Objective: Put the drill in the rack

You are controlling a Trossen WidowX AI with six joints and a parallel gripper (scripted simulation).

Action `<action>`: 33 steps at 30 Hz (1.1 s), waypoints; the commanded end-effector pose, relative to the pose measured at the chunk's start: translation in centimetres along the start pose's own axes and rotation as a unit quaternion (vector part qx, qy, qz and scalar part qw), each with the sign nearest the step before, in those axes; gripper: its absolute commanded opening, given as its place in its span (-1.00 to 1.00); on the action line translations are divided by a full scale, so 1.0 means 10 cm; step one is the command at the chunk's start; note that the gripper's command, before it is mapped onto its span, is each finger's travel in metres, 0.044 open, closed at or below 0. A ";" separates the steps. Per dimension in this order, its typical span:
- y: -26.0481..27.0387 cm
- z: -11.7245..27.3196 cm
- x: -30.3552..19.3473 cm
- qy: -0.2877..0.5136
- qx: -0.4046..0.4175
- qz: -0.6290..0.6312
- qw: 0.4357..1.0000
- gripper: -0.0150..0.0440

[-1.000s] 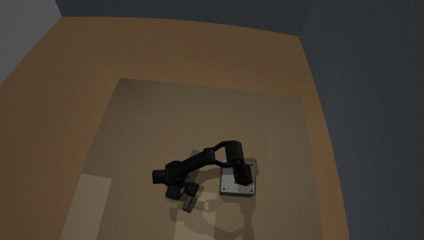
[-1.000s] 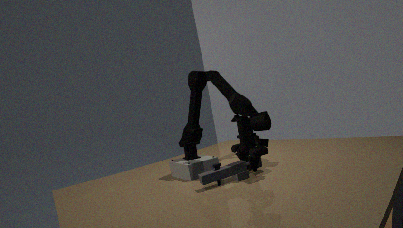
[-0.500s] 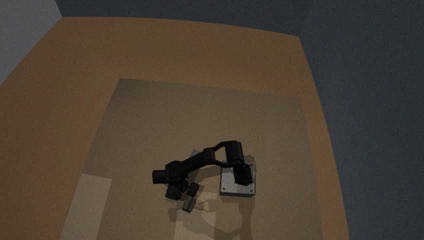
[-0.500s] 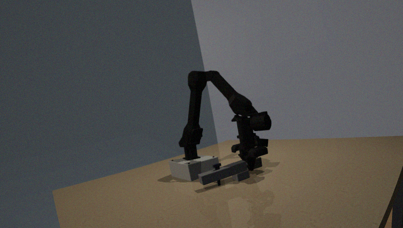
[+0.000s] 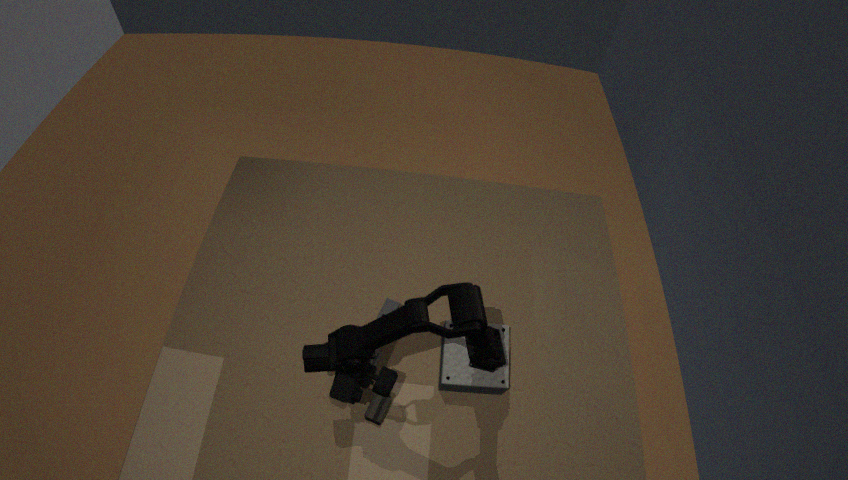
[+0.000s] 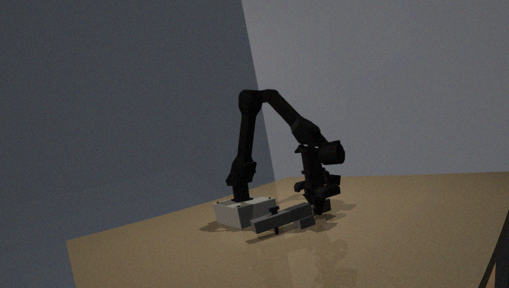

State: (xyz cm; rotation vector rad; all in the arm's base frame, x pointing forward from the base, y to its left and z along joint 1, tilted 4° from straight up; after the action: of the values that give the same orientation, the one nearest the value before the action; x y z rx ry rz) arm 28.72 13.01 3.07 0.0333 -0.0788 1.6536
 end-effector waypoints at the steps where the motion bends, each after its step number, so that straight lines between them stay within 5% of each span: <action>1: -0.03 0.02 0.07 -0.005 -0.003 0.000 1.000 -0.49; 24: -0.10 0.05 0.38 -0.006 -0.003 0.000 1.000 -0.49; 33: -0.07 0.02 0.32 -0.004 0.000 0.002 1.000 0.31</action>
State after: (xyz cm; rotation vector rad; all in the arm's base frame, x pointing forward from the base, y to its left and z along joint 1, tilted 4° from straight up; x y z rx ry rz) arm 29.20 16.27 3.57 0.0395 -0.0855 1.6552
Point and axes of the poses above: the point midway between the two fingers, 35 mm back from their tips, its own z axis back along the fingers, its own y axis across the jaws, x = y × z, the point moved 3 cm from there along z, back along the fingers, and after that the axes turned 11 degrees about z, right-handed, at the moved point
